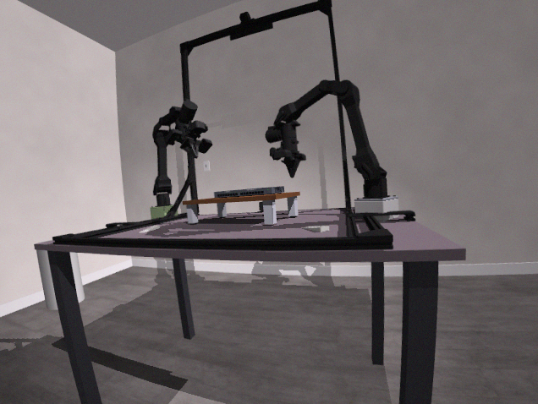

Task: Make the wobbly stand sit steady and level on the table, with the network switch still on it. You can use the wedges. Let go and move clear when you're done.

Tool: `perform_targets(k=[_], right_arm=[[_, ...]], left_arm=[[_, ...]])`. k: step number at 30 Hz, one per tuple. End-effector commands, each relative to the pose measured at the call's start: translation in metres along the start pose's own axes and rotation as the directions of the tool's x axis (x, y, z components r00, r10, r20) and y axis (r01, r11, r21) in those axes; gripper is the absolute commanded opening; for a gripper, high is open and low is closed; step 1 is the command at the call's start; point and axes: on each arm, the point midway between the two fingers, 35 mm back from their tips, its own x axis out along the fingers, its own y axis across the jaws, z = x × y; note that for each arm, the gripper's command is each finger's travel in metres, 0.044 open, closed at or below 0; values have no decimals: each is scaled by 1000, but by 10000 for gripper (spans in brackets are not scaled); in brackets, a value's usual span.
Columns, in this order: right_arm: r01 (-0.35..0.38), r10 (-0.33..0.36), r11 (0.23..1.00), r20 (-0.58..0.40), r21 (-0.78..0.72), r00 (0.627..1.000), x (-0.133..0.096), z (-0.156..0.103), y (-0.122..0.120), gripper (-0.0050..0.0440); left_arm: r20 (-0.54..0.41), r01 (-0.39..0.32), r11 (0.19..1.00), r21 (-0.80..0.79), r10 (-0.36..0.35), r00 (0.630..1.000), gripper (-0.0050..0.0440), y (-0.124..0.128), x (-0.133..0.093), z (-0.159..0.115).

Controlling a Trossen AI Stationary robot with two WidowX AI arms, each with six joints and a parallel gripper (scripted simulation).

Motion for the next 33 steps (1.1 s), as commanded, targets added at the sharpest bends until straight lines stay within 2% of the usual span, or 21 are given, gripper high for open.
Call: perform_targets(k=[1,5,10,17,22,27,33], right_arm=[[18,-18,1000,67,6,998,-11,15,-4,0],[61,-67,998,249,32,966,-40,55,-15,0],[103,-125,992,464,72,877,-88,100,-27,0],[104,-124,992,462,68,878,-92,96,-26,0],[130,-171,985,635,111,753,-145,131,-35,0],[142,-209,978,778,154,592,-206,157,-42,0],[142,-209,978,778,154,592,-206,157,-42,0]], left_arm=[[0,0,1000,0,0,1000,0,0,0,0],[0,0,1000,0,0,1000,0,0,0,0],[0,0,1000,0,0,1000,0,0,0,0],[0,0,1000,0,0,1000,0,0,0,0],[0,0,1000,0,0,1000,0,0,0,0],[0,0,1000,0,0,1000,0,0,0,0],[0,0,1000,0,0,1000,0,0,0,0]])
